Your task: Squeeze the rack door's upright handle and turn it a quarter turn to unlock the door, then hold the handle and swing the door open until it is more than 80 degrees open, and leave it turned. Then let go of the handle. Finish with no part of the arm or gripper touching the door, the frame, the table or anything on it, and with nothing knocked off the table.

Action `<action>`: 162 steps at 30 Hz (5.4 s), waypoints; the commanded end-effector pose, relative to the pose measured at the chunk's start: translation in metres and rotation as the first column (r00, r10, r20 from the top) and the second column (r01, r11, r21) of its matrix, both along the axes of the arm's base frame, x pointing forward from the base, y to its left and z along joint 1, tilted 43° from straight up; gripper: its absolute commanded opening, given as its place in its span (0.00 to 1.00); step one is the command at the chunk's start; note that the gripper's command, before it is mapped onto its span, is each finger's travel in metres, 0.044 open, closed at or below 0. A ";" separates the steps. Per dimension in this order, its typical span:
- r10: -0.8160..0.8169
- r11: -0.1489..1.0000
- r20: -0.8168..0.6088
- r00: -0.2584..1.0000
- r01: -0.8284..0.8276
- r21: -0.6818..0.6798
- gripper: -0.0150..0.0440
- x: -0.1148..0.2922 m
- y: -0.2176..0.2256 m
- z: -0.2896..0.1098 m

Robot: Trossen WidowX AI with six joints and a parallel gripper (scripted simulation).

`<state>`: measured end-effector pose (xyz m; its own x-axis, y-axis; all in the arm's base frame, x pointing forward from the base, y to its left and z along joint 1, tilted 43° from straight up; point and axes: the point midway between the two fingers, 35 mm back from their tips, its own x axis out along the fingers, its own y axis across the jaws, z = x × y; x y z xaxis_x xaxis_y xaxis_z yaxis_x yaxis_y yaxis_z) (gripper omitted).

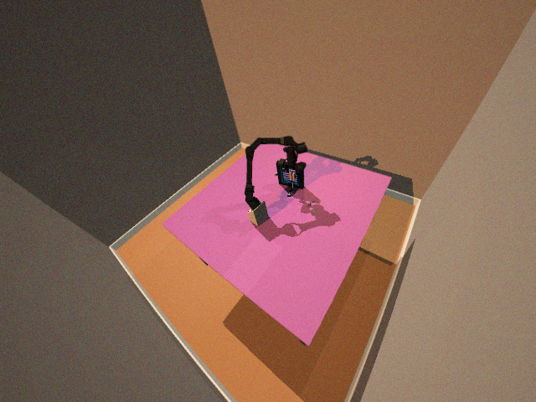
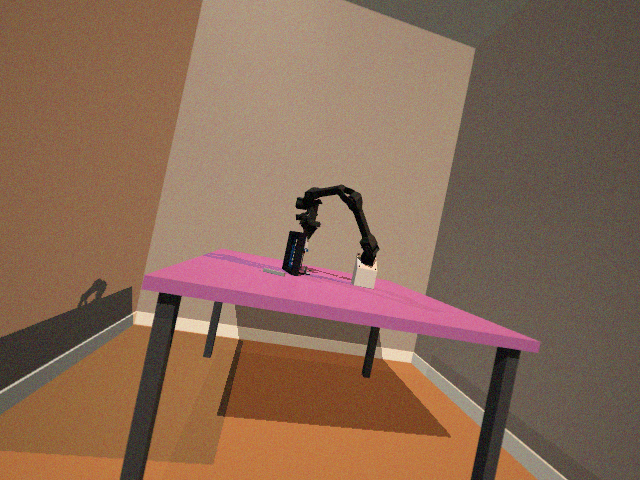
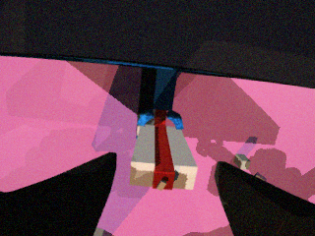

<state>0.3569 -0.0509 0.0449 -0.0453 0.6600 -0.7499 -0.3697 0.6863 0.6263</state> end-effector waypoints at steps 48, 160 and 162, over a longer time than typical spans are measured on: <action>-0.098 0.995 -0.085 0.992 0.098 -0.002 0.27 -0.004 0.025 -0.026; 0.235 0.971 0.216 0.948 -0.240 -0.003 0.73 -0.004 0.025 -0.026; 0.303 0.950 0.279 0.911 -0.311 -0.017 0.73 -0.004 0.025 -0.026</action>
<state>0.3523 -0.0256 0.0185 -0.0458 0.6650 -0.7455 -0.6177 0.5676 0.5443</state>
